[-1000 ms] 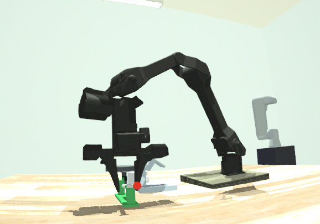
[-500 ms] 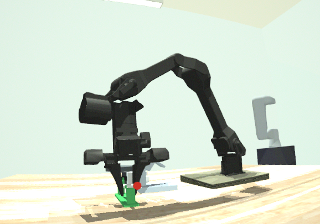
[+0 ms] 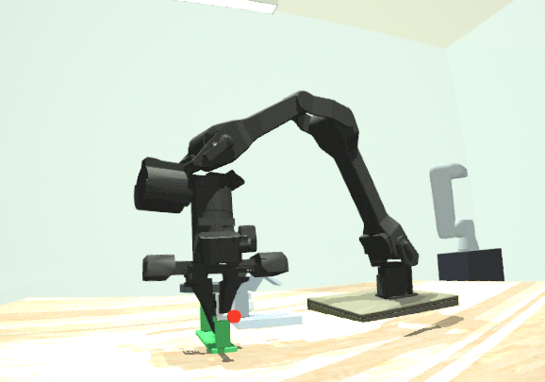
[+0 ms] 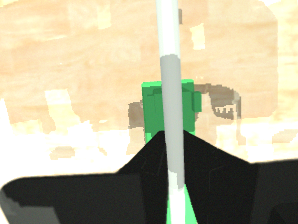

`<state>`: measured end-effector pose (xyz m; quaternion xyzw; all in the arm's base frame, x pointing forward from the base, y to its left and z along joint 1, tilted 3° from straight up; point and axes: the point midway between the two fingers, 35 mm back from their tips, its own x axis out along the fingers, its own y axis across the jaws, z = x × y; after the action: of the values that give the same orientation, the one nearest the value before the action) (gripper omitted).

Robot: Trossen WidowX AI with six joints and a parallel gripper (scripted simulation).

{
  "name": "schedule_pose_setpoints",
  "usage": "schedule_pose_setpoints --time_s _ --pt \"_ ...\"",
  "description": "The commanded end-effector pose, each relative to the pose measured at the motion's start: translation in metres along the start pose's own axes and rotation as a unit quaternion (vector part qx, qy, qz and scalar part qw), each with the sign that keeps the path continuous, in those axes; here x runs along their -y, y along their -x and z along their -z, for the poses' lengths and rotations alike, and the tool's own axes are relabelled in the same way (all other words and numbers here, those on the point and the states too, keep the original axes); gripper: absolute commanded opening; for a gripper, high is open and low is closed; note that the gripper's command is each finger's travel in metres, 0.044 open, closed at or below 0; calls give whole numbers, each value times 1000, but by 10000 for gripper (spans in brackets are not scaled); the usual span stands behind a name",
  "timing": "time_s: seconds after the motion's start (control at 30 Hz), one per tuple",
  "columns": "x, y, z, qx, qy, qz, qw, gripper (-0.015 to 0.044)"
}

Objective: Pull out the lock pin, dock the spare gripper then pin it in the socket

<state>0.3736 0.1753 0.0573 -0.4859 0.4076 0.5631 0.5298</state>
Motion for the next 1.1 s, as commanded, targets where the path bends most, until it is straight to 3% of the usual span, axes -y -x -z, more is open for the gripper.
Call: schedule_pose_setpoints --time_s 0.0,0.47,0.77,1.07 --pt "0 5 0 -1 -1 0 1000 0" --pt "-1 29 -4 -1 -1 -3 1000 0" --pt "-2 25 -3 -1 -2 -3 1000 0" --pt "0 36 22 -2 -4 -3 1000 0"
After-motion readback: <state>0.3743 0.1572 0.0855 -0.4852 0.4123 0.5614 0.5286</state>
